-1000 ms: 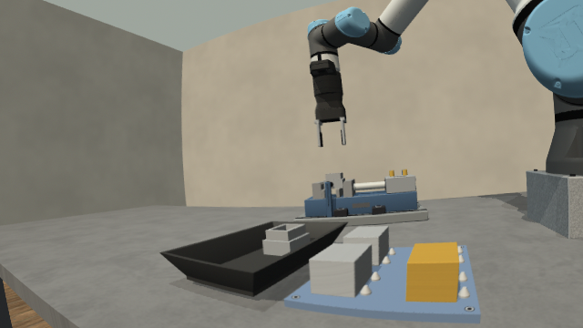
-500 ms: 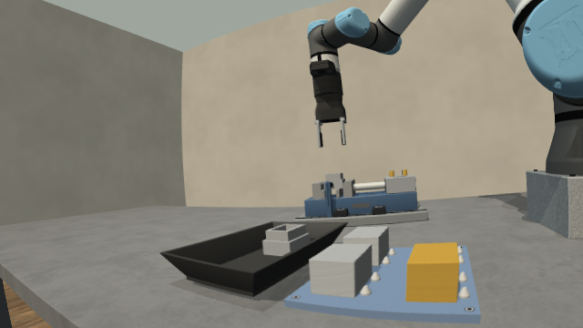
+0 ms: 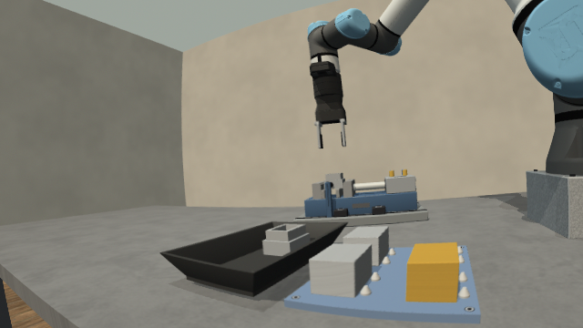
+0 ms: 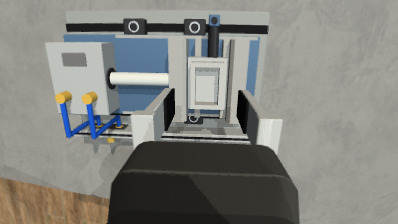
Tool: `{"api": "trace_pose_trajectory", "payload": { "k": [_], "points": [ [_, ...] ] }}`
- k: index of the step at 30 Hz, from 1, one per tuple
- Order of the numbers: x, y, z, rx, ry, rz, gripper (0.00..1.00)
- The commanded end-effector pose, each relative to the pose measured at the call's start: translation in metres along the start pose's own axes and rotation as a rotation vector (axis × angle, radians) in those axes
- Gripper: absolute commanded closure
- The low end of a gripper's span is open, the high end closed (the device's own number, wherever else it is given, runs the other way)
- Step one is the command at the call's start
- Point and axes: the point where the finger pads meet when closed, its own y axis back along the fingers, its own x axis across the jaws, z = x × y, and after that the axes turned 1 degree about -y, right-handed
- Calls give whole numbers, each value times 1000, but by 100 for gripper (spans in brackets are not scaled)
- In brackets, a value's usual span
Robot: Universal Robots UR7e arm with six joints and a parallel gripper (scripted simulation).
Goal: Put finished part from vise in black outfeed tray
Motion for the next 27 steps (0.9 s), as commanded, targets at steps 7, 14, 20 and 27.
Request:
{"api": "trace_pose_trajectory", "payload": {
  "k": [7,14,20,27],
  "points": [
    [0,-13,0,-1,0,1,0],
    [0,-22,0,-1,0,1,0],
    [0,-34,0,-1,0,1,0],
    [0,-44,0,-1,0,1,0]
  ]
}}
